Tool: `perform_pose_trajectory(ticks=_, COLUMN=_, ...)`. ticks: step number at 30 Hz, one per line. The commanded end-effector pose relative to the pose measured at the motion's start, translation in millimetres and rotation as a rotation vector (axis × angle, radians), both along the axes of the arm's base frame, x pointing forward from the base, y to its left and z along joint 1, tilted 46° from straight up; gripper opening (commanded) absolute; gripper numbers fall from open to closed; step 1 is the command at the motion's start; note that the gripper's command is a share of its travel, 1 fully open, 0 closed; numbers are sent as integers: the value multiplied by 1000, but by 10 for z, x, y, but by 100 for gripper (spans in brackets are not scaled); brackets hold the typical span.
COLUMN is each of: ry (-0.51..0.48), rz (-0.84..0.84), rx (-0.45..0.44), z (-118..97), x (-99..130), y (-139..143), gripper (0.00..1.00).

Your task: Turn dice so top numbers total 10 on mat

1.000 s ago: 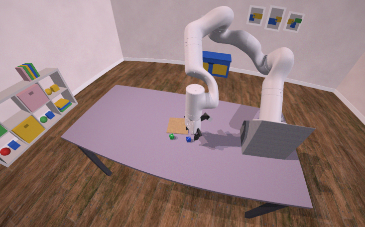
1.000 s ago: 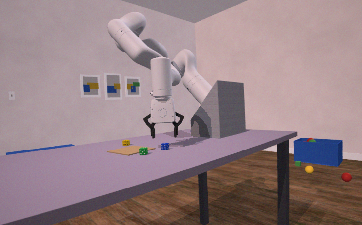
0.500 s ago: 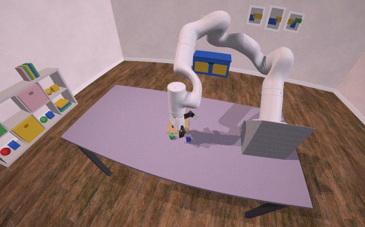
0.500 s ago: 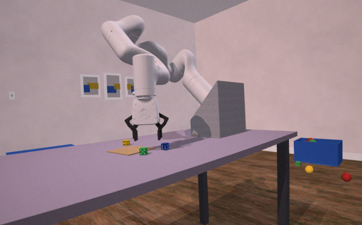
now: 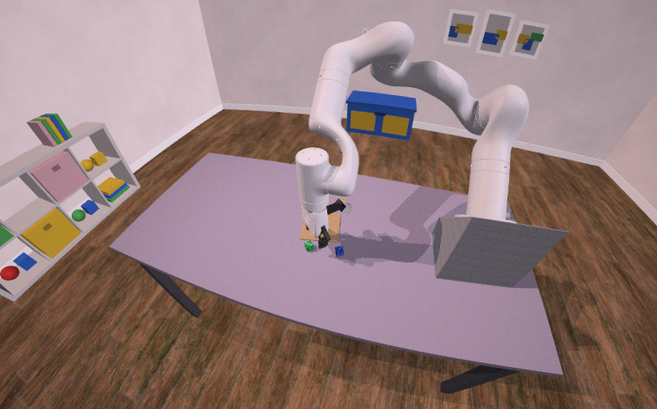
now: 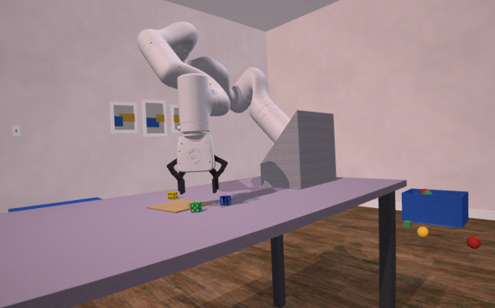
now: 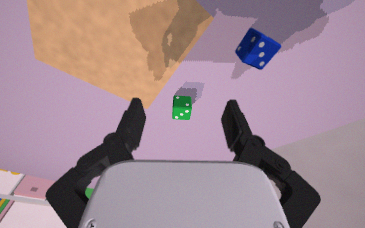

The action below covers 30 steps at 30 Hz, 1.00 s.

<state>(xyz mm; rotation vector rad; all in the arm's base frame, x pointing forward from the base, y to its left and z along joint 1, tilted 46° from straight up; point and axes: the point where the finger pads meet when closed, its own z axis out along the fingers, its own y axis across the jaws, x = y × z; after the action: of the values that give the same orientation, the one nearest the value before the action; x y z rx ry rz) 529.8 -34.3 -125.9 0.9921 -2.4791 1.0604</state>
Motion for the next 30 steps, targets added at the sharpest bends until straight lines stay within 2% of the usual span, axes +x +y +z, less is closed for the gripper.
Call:
perform_pose_trajectory(ticks=1, ry=-1, rz=1, rx=0, z=4, x=9, y=6, gripper=100)
perform_pose_trajectory(ticks=30, ry=-1, rz=1, rx=0, z=31, x=8, y=33, gripper=100)
